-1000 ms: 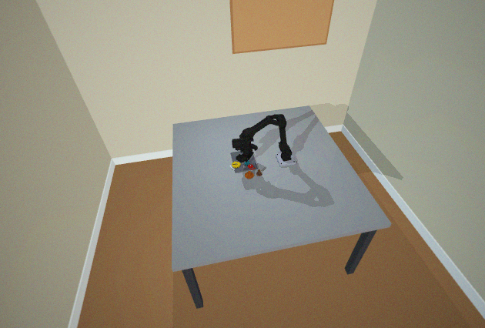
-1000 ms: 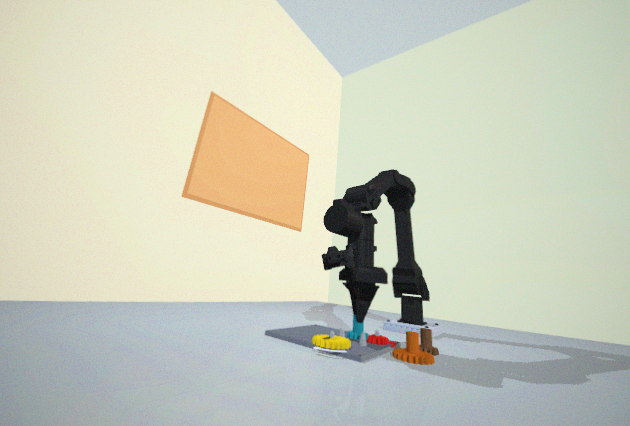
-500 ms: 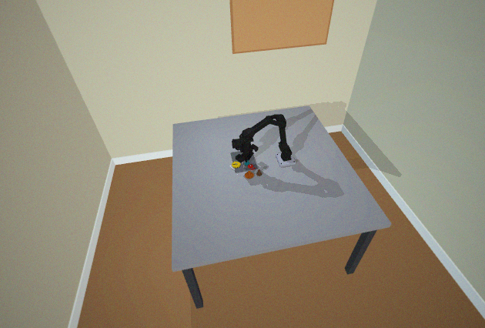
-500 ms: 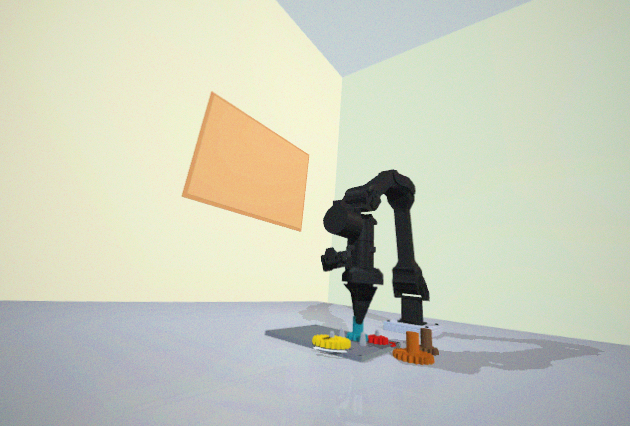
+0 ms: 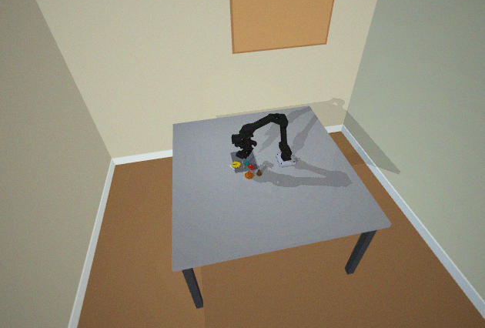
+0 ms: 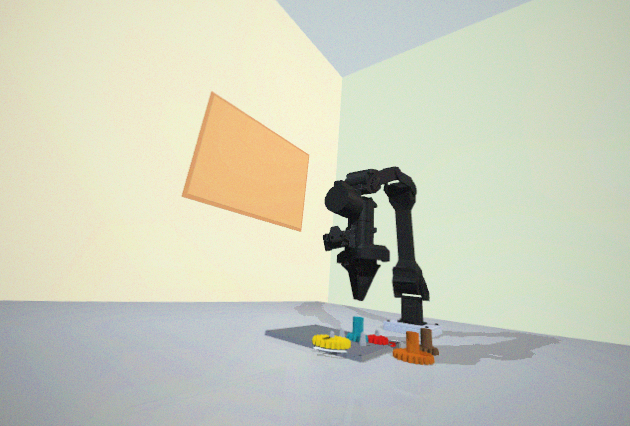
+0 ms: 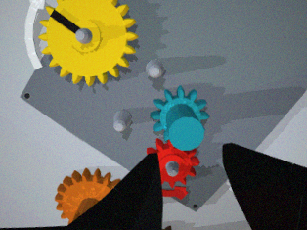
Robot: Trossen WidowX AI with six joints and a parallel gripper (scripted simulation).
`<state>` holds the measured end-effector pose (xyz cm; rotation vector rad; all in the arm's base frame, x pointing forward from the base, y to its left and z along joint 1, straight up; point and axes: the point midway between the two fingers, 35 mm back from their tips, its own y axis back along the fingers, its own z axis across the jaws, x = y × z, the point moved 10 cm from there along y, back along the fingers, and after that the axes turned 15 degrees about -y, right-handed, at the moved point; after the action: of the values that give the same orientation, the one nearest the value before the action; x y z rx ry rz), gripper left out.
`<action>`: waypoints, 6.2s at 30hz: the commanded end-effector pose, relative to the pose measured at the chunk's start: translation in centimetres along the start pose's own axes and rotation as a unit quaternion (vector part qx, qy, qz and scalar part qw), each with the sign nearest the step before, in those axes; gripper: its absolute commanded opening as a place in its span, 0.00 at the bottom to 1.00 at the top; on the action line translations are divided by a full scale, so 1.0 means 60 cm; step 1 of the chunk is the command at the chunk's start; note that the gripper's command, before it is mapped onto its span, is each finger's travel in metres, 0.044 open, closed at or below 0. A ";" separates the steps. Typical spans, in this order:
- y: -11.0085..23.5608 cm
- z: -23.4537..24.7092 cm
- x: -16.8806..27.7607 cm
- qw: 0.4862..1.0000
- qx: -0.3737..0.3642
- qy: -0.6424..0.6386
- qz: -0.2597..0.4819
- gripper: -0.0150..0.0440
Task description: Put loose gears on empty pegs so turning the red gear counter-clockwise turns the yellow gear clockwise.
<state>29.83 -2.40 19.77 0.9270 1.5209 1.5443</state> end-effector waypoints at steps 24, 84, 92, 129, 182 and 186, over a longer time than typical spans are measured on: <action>-0.022 -0.005 0.214 0.985 0.003 0.171 0.007 1.00; -0.073 -0.003 0.215 0.985 0.003 0.171 0.007 0.25; -0.046 0.004 0.214 0.985 0.002 0.171 0.007 0.25; 0.081 0.014 0.210 0.985 0.002 0.171 0.007 0.25; 0.098 0.038 0.104 0.985 0.001 0.170 0.005 0.25; 0.090 0.040 0.089 0.985 0.000 0.171 0.004 0.25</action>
<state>28.91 4.11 25.72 0.6898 1.7514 1.7706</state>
